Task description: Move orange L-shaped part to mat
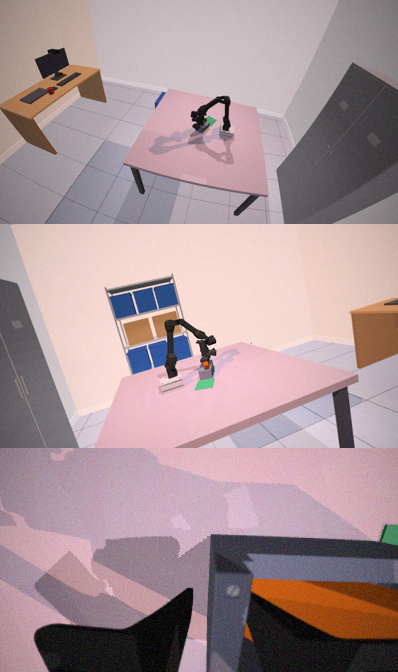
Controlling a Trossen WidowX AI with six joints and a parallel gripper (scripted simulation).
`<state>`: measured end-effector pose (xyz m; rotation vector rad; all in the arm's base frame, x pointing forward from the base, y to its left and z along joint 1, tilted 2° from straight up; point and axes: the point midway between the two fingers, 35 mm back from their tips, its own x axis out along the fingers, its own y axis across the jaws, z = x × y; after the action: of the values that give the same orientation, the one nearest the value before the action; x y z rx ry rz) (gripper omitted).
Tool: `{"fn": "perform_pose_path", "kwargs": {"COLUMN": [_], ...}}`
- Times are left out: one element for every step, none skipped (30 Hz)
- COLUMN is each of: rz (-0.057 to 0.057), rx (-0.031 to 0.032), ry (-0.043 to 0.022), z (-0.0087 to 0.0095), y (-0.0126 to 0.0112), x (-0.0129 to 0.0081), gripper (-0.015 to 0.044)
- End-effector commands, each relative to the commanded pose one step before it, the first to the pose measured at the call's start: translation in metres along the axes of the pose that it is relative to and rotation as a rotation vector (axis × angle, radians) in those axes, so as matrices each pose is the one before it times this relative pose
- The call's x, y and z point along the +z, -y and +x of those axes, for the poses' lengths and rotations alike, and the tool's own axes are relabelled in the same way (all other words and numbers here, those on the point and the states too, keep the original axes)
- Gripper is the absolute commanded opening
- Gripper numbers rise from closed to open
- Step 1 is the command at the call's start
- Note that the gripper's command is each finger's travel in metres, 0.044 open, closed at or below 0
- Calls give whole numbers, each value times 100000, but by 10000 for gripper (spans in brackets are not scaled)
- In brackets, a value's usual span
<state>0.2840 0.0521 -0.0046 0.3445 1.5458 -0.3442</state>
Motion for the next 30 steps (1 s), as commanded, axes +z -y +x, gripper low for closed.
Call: {"fn": "perform_pose_path", "kwargs": {"rz": [-466, 0, 0, 464, 0, 0, 0, 0, 0, -19, -40, -52, -68, -88, -78, -64, -42, -15, 0, 0, 0, 0, 0, 0, 0, 0, 0, 0, 0, 0], "rx": [-1145, 0, 0, 1131, 0, 0, 0, 0, 0, -42, -89, -114, -150, -197, -175, -142, -94, -33, 0, 0, 0, 0, 1, 1, 0, -2, -5, -9, -15, -18], "ry": [-456, 0, 0, 438, 0, 0, 0, 0, 0, -19, -40, -51, -65, -83, -72, -57, -37, -13, 0, 0, 0, 0, 5, 7, 10, 11, 8, 5, 0, -6], "z": [177, 0, 0, -176, 0, 0, 0, 0, 0, -48, -102, -133, -174, -229, -204, -166, -110, -39, 0, 0, 0, 0, -302, -527, -787, -1106, -1197, -1358, -1581, -1516], "y": [284, 0, 0, -277, 0, 0, 0, 0, 0, -40, -84, -107, -139, -181, -159, -127, -83, -29, 0, 0, 0, 0, 5, 14, 33, 71, 109, 162, 240, 281], "x": [-195, 0, 0, 190, 0, 0, 0, 0, 0, -6, -13, -18, -25, -35, -34, -29, -20, -7, 0, 0, 0, 0, 47, 74, 93, 97, 61, 14, -58, -130], "gripper": [180, 180, 180, 180, 180, 180, 180, 180, 180, 180, 180, 180, 180, 180, 180, 180, 180, 180, 180, 180, 180, 180, 180, 180, 180, 180, 180, 180, 180, 180]}}
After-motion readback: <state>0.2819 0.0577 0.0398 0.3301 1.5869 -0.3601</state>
